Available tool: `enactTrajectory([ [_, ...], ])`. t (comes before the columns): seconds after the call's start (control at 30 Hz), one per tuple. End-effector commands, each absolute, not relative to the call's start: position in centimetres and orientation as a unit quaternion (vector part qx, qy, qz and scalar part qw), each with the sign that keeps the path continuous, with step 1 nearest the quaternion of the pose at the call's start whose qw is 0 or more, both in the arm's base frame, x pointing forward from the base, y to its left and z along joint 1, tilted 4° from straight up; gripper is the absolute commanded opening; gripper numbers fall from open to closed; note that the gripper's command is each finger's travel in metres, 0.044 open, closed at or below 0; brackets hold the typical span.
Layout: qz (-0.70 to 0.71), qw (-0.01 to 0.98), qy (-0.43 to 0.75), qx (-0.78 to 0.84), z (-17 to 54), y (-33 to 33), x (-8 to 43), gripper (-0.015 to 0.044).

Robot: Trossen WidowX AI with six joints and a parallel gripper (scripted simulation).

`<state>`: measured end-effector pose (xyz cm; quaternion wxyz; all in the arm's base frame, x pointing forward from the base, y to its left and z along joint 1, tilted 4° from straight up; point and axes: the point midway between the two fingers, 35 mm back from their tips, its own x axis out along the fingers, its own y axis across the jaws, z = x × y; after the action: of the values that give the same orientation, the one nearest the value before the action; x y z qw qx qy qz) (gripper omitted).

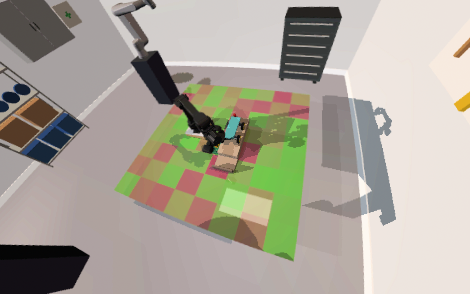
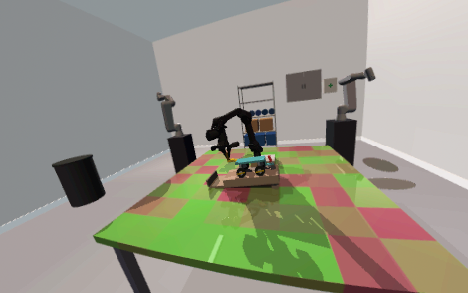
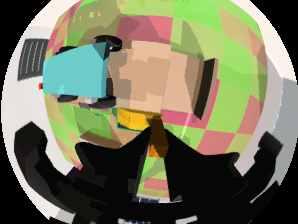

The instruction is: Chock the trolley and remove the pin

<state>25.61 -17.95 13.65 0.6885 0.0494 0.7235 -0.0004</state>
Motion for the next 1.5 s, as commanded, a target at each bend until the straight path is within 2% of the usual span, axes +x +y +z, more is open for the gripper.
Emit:
enactTrajectory([
  [0.0,-0.001,0.692,0.72,0.051,13.7,-18.0,26.3,0.0],
  [0.93,-0.001,0.692,0.72,0.051,7.6,-17.7,26.2,0.0],
  [1.47,-0.001,0.692,0.72,0.051,7.7,-16.8,26.4,0.0],
])
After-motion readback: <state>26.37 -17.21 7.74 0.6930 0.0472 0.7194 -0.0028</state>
